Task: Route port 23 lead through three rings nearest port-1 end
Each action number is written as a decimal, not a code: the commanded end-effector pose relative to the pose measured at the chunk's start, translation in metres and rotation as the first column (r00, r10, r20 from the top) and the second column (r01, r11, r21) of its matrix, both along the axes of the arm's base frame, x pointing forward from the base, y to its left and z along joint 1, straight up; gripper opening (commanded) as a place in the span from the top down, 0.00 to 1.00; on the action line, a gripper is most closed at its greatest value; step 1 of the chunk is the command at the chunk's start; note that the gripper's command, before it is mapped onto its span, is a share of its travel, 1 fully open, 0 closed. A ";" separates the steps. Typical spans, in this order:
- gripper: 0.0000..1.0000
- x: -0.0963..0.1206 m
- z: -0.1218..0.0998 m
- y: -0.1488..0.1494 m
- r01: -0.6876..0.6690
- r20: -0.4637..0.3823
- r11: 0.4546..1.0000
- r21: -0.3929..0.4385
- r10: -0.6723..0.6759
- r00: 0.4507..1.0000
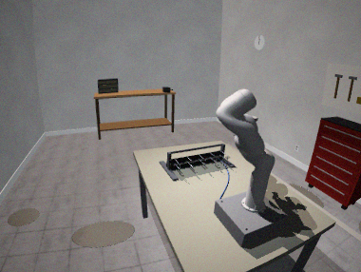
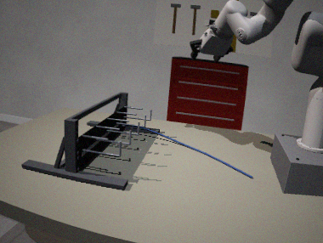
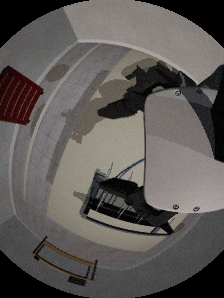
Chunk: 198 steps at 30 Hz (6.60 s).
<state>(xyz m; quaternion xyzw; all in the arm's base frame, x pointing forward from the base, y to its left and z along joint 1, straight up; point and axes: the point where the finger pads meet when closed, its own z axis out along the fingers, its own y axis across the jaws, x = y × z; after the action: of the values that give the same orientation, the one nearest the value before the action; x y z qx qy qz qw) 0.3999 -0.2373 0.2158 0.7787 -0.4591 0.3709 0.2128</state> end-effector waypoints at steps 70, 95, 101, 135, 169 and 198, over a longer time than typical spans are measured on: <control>1.00 -0.094 -0.139 0.216 0.108 -0.380 0.725 0.680 0.223 0.898; 0.67 -0.099 -0.139 0.224 -0.039 -0.380 0.734 0.678 0.396 0.836; 0.67 -0.099 -0.139 0.224 -0.039 -0.380 0.734 0.678 0.396 0.836; 0.67 -0.099 -0.152 0.224 -0.040 -0.379 0.734 0.678 0.396 0.836; 0.67 -0.100 -0.226 0.224 -0.040 -0.379 0.734 0.678 0.396 0.837; 0.67 -0.101 -0.276 0.224 -0.040 -0.379 0.734 0.678 0.396 0.836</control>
<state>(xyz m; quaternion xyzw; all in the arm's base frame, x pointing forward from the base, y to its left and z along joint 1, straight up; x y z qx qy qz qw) 0.2957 -0.0139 -0.0538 0.9222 -0.3827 -0.0357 -0.0437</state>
